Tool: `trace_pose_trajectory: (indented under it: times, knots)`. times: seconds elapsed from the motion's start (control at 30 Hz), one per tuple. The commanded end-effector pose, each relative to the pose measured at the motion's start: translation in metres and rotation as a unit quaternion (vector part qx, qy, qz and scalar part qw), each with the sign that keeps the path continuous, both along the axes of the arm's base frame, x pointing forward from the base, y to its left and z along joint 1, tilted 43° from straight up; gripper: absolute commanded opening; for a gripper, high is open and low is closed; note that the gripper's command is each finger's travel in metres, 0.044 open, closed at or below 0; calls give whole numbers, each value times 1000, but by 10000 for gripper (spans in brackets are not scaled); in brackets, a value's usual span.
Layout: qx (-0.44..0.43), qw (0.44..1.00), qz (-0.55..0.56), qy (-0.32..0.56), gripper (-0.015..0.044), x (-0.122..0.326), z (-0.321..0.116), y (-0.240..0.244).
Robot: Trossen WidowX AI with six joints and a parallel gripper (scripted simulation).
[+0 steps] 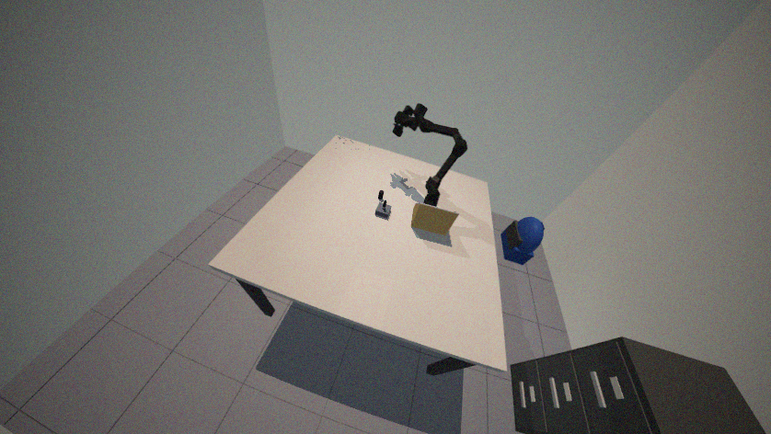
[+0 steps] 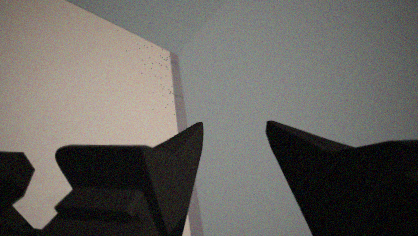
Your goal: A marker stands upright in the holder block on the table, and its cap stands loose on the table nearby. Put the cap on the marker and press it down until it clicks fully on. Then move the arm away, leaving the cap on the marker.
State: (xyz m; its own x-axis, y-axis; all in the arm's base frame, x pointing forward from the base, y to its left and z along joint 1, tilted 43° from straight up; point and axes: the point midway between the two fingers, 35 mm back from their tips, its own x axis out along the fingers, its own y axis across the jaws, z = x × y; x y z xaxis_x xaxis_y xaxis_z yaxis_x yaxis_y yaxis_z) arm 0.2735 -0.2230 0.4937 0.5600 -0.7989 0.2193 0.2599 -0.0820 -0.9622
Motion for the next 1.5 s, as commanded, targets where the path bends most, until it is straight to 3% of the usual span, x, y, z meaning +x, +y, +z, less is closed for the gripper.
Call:
trace_pose_trajectory:
  times: [0.0, 0.23, 0.47, 0.7, 0.87, 1.27, 1.47]
  knots:
    - [53, 996, 25, 64, 242, 33, -50, 7]
    - [136, 967, 55, 207, 242, 77, -149, 32]
    - [191, 904, 57, 377, 242, 88, -250, 67]
    - [200, 786, 35, 584, 242, 59, -349, 112]
    - [160, 666, 2, 729, 242, 13, -397, 141]
    - [150, 645, -4, 749, 242, 5, -402, 145]
    - [150, 646, -4, 749, 242, 4, -427, 121]
